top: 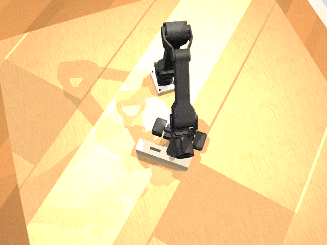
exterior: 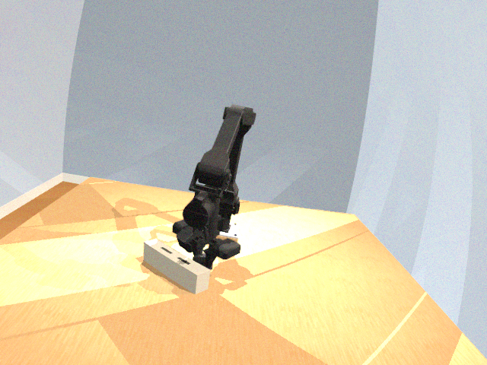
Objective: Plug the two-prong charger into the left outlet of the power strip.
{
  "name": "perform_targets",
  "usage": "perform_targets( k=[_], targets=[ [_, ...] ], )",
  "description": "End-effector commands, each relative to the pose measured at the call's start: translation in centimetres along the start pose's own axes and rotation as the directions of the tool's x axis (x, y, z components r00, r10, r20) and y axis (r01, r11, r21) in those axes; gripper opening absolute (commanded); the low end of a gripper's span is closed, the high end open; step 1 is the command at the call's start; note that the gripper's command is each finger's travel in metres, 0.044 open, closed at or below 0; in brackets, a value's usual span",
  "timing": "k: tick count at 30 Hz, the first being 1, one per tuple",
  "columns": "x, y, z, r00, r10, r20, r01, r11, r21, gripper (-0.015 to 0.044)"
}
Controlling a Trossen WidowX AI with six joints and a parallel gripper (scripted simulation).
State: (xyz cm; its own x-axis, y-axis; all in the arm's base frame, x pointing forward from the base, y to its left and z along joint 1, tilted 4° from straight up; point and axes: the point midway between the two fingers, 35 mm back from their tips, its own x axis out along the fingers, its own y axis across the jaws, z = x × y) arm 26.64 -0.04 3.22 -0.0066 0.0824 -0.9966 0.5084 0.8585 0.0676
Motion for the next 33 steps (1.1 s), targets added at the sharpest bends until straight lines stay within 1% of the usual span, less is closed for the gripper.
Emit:
perform_targets(
  k=[1,33],
  targets=[
    [-0.03,0.06,0.02,1.0,0.003,-0.002,-0.003,1.0,-0.002,0.0],
    [-0.12,0.08,0.87,1.0,0.003,-0.002,-0.003,1.0,-0.002,0.0]
  ],
)
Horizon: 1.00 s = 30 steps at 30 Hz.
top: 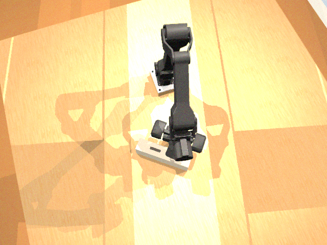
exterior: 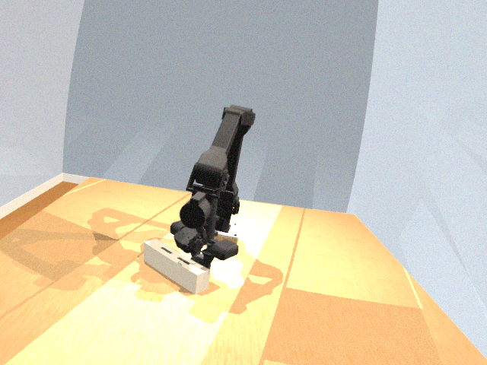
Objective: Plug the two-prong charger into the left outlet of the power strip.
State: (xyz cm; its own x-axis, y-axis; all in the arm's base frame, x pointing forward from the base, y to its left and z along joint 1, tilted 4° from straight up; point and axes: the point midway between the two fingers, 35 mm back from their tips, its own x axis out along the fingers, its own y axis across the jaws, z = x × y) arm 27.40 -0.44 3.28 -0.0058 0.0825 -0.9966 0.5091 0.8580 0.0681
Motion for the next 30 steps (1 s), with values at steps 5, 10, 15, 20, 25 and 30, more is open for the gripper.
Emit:
perform_targets(
  k=[5,10,15,20,25,30],
  targets=[
    [-0.02,0.03,0.01,1.0,0.002,-0.002,-0.002,1.0,-0.003,0.0],
    [-0.01,0.03,0.02,1.0,0.002,-0.002,-0.002,1.0,-0.003,0.0],
    [-0.01,0.02,0.02,1.0,0.002,-0.002,-0.002,1.0,-0.003,0.0],
    [0.0,0.02,0.02,1.0,0.002,-0.002,-0.002,1.0,-0.003,0.0],
    [0.0,0.01,0.09,1.0,0.002,-0.002,-0.002,1.0,-0.003,0.0],
    [-0.01,0.01,0.26,1.0,0.002,-0.002,-0.002,1.0,-0.003,0.0]
  ],
)
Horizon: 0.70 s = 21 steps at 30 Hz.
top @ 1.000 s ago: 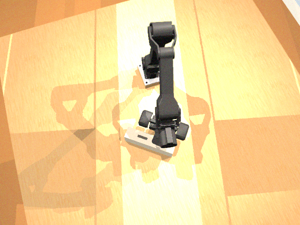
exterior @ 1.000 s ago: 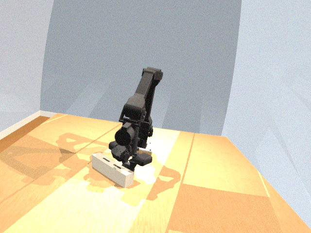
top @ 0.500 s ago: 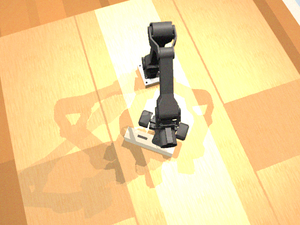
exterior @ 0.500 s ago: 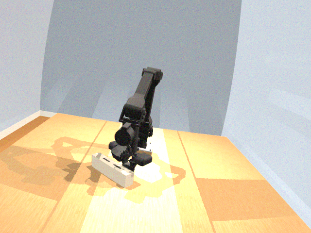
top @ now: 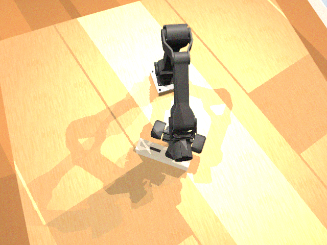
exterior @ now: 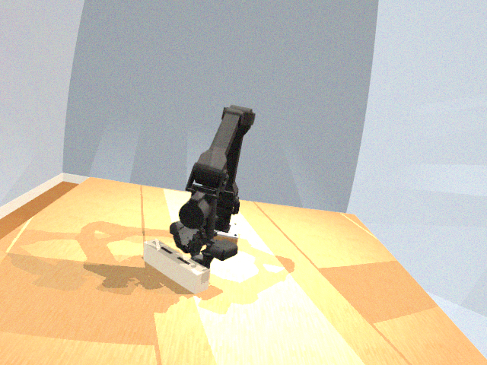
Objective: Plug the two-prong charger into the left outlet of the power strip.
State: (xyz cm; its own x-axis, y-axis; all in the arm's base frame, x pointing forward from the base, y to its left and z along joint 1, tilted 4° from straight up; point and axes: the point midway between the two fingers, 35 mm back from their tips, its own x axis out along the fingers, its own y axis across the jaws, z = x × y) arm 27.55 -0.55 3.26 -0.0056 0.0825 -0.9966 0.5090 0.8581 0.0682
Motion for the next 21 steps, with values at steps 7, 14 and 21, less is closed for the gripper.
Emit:
perform_targets(
  k=[7,14,21],
  targets=[
    [-0.05,0.04,0.32,1.0,0.002,-0.002,-0.002,1.0,-0.002,0.0],
    [-0.06,0.05,0.55,1.0,0.002,-0.002,-0.002,1.0,-0.002,0.0],
    [-0.08,0.05,0.79,1.0,0.002,-0.002,-0.002,1.0,-0.002,0.0]
  ],
)
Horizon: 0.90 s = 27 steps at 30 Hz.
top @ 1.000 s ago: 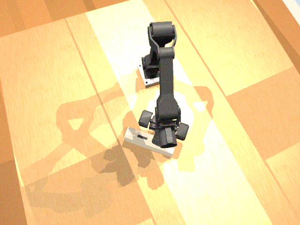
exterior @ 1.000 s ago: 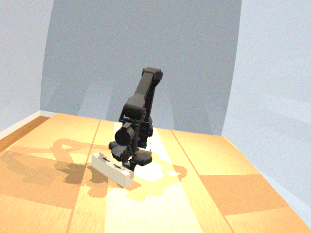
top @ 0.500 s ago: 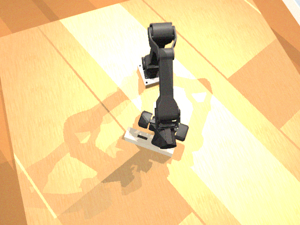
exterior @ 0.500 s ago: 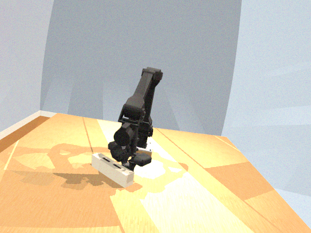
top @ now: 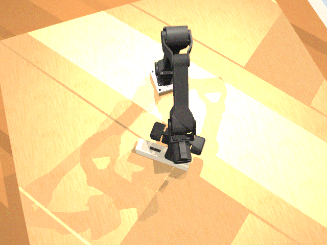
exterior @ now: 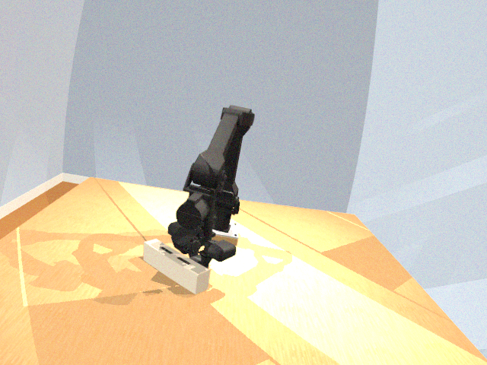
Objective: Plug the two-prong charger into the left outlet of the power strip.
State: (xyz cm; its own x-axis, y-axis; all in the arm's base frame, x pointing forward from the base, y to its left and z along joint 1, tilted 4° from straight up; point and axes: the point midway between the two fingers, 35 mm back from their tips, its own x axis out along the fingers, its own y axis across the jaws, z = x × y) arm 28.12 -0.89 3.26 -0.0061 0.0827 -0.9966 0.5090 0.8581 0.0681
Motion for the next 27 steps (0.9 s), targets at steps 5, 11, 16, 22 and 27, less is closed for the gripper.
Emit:
perform_targets(
  k=[5,11,16,22,27],
  targets=[
    [-0.06,0.05,0.28,1.0,0.002,-0.001,-0.002,1.0,-0.003,0.0],
    [-0.09,0.05,0.48,1.0,0.002,-0.001,-0.002,1.0,-0.003,0.0],
    [-0.1,0.05,0.67,1.0,0.002,-0.001,-0.002,1.0,-0.003,0.0],
    [-0.12,0.06,0.91,1.0,0.002,-0.001,-0.002,1.0,-0.003,0.0],
    [-0.13,0.06,1.1,1.0,0.002,0.0,-0.002,1.0,-0.003,0.0]
  ],
)
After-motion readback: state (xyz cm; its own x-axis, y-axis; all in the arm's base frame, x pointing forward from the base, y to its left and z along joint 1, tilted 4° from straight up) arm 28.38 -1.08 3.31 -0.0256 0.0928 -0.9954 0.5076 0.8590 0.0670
